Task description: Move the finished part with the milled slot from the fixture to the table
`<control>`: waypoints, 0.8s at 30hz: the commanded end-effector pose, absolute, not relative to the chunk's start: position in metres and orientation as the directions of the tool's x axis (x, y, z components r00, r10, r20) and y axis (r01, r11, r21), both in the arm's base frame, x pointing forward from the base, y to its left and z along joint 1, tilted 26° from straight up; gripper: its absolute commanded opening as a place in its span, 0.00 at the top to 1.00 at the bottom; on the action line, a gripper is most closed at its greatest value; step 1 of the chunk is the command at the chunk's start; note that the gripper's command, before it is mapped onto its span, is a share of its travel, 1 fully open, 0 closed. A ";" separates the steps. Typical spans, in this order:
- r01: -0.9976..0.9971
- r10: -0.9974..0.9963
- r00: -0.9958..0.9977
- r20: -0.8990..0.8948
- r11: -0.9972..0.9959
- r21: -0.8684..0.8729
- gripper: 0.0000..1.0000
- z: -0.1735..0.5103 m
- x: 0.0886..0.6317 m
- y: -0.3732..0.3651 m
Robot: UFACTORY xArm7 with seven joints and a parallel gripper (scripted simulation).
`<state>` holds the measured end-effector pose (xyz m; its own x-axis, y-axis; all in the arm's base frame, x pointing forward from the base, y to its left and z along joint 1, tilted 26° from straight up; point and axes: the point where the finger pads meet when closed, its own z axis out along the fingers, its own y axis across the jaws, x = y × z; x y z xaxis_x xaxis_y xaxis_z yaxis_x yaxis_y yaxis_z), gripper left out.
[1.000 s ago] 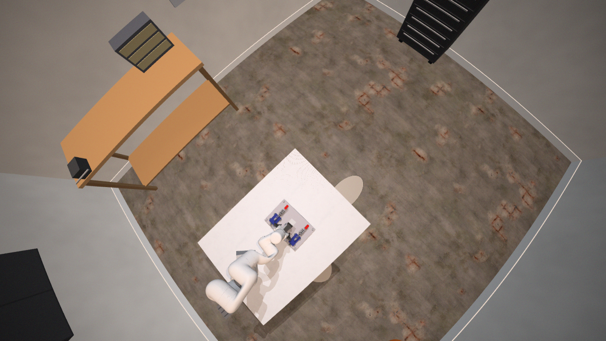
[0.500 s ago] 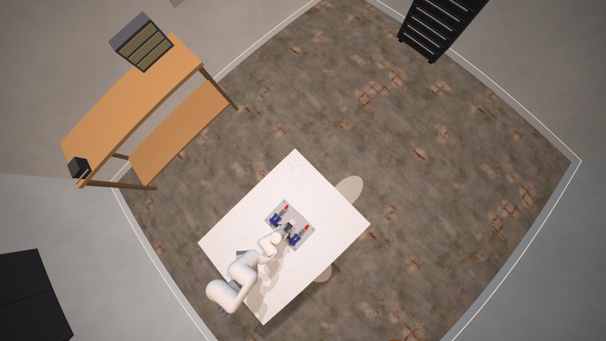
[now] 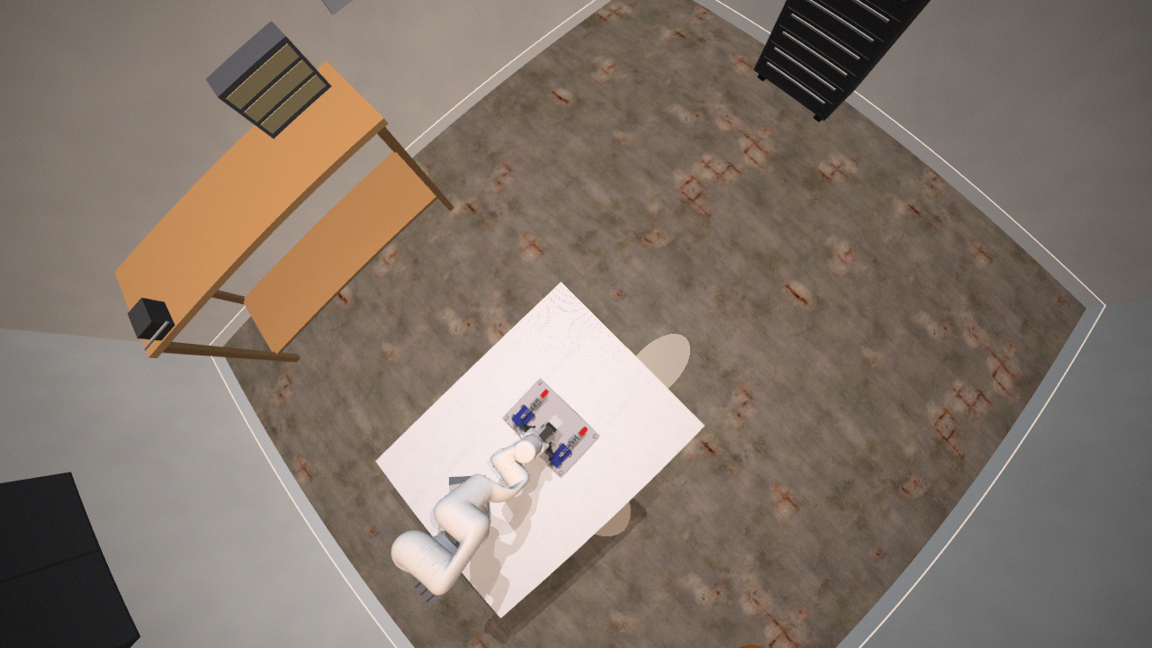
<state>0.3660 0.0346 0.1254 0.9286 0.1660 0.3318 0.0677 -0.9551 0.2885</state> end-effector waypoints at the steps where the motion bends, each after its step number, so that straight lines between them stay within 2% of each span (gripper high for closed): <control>1: 0.068 0.167 0.928 0.334 -0.955 0.288 0.00 0.126 0.367 0.035; 24: 0.068 0.167 0.928 0.334 -0.955 0.288 0.00 0.120 0.369 0.034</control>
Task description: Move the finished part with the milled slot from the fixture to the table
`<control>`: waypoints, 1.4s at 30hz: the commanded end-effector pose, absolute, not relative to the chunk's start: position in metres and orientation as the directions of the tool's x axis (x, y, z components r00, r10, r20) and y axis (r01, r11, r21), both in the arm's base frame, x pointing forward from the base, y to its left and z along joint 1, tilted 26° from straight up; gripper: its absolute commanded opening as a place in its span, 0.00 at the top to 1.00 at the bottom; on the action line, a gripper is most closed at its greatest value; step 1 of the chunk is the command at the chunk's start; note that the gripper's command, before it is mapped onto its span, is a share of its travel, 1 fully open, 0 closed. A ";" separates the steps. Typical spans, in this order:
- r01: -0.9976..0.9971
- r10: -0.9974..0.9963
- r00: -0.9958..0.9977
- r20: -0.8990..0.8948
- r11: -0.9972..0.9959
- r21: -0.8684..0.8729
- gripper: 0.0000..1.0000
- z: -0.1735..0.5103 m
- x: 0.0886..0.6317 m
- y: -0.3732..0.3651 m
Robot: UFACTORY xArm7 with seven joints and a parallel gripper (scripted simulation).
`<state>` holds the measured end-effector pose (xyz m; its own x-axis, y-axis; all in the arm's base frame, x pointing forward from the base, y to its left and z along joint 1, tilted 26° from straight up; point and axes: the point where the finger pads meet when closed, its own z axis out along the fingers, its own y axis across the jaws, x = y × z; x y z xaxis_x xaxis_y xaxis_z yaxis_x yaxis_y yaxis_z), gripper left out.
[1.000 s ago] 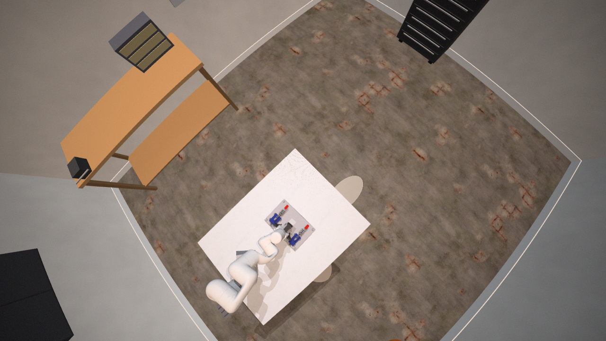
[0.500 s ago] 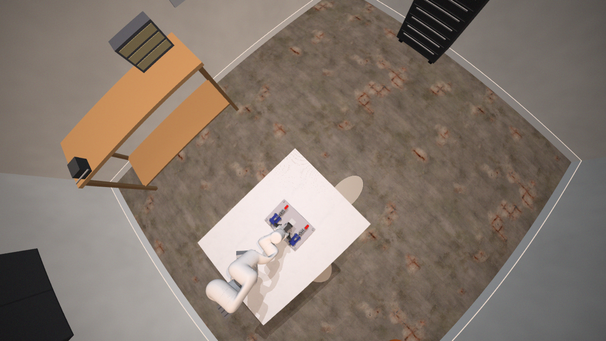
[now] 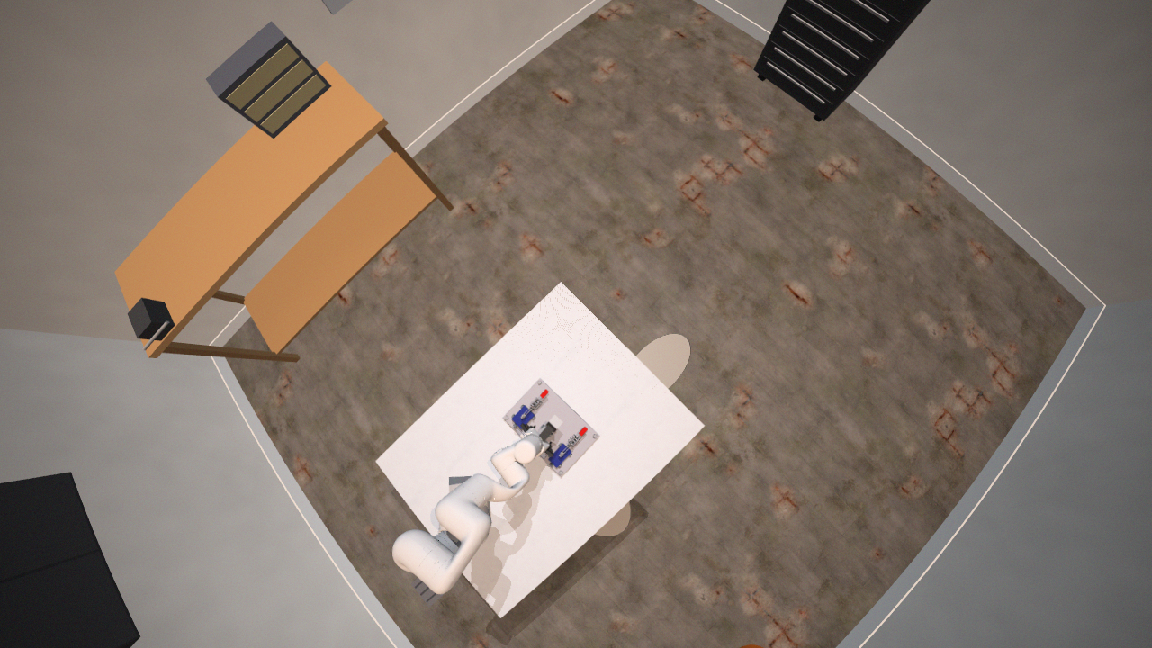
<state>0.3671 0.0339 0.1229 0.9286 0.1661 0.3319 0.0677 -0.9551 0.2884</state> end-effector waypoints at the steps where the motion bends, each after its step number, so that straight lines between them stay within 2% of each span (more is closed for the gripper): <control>1: 0.068 0.167 0.928 0.334 -0.955 0.288 0.00 0.119 0.370 0.033; 42: 0.068 0.167 0.928 0.334 -0.955 0.288 0.00 0.093 0.380 0.026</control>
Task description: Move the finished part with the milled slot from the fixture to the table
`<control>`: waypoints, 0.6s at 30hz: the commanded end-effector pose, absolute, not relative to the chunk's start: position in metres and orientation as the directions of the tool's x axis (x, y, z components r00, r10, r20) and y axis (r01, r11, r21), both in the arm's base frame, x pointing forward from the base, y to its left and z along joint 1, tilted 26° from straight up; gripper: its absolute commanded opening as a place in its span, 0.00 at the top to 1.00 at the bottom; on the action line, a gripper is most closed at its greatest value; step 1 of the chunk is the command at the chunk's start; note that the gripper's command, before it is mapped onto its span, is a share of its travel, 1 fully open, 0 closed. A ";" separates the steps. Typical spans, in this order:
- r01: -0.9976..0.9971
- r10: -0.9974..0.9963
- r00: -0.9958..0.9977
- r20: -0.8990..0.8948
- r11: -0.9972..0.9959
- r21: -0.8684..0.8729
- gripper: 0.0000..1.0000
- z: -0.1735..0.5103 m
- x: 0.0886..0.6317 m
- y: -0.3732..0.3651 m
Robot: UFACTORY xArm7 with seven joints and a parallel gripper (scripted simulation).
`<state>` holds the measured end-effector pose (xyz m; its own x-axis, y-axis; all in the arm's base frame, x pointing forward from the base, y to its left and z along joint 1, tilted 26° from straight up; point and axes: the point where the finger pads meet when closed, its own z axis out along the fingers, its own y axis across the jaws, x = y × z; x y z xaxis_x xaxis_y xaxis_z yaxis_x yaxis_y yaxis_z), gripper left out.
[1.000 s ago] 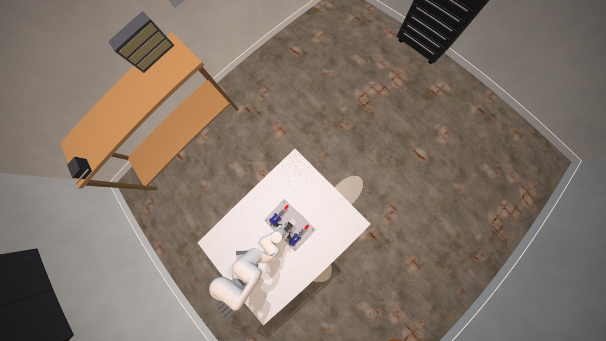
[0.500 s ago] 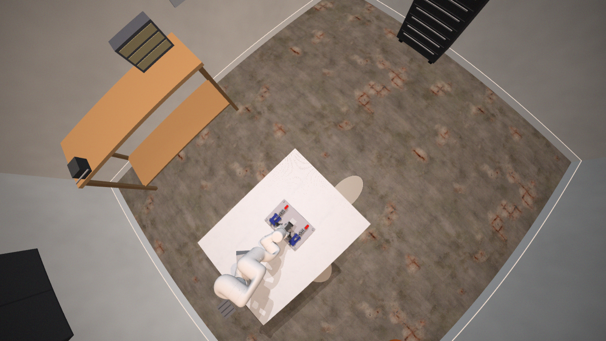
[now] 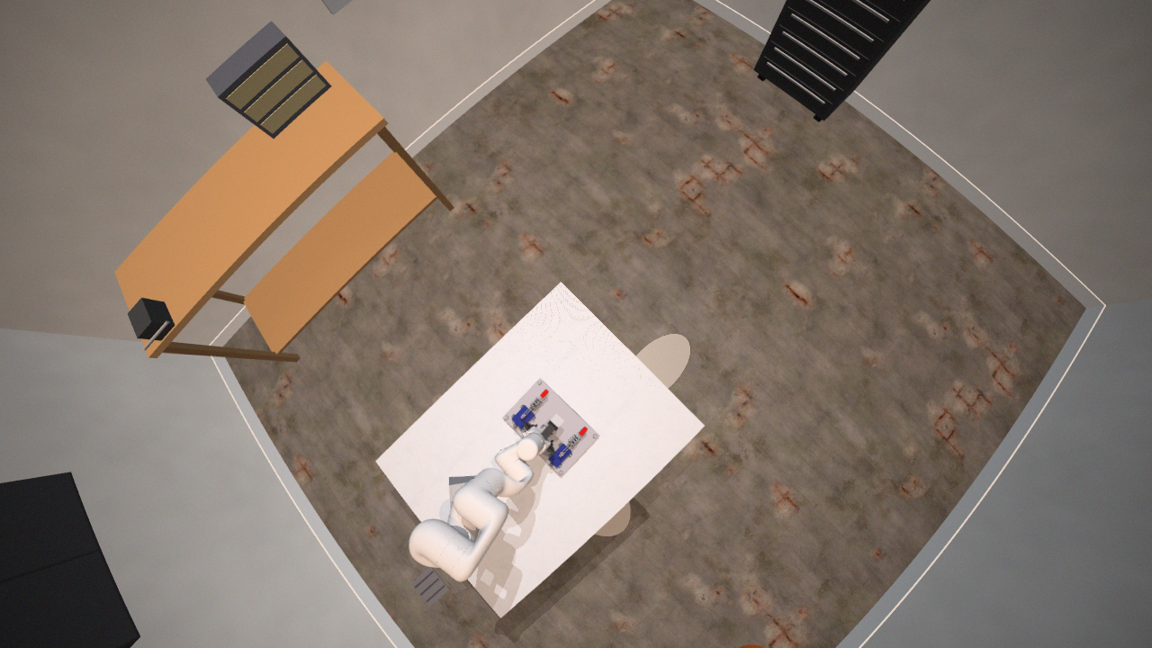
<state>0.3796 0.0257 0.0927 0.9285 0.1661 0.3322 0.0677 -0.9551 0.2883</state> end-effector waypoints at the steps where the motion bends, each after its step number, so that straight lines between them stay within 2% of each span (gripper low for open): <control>1: 0.068 0.167 0.928 0.334 -0.955 0.288 0.00 0.093 0.380 0.026; 5: 0.068 0.167 0.928 0.334 -0.955 0.288 0.00 0.093 0.380 0.026; 6: 0.068 0.167 0.928 0.334 -0.955 0.288 1.00 0.093 0.380 0.026; 18: 0.068 0.167 0.928 0.334 -0.955 0.288 1.00 0.093 0.380 0.026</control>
